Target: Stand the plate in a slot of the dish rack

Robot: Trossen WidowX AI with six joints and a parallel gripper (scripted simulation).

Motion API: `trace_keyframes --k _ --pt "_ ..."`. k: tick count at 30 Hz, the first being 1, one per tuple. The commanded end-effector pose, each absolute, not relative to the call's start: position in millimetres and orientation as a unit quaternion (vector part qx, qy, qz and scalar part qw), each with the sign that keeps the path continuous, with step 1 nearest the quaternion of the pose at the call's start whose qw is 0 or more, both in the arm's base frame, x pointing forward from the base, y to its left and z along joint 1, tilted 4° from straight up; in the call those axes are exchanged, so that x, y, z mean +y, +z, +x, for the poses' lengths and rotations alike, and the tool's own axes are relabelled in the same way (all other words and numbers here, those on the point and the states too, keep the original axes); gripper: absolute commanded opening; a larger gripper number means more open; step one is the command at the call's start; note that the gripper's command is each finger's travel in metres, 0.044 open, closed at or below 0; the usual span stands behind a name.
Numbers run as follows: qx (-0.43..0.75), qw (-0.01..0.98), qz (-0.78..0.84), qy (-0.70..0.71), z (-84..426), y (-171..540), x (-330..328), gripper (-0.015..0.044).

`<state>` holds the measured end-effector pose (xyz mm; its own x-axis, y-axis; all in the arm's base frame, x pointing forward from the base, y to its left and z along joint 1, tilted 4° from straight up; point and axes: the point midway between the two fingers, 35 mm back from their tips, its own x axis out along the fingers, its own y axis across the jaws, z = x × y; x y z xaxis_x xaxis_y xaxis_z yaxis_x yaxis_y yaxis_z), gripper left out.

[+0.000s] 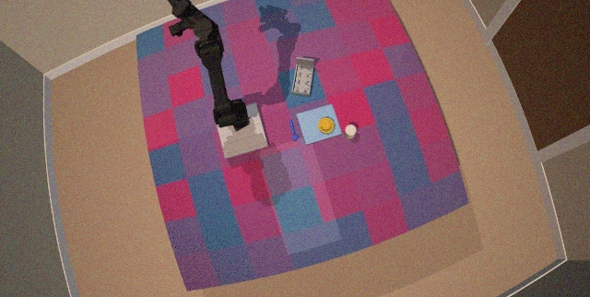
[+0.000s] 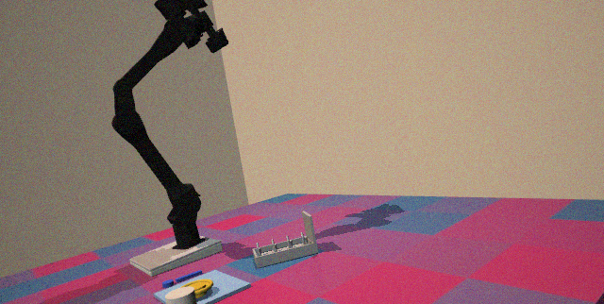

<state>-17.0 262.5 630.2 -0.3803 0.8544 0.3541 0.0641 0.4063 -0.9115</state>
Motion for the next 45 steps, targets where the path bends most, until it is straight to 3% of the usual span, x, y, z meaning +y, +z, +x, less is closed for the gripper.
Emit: trace_keyframes --k 1,23,45 --pt "-0.657 0.486 -0.349 0.458 11 617 278 0.04" --pt "-0.379 0.648 -0.435 0.497 175 529 310 0.04" --pt "-0.065 0.783 -0.433 0.441 328 417 247 0.04"
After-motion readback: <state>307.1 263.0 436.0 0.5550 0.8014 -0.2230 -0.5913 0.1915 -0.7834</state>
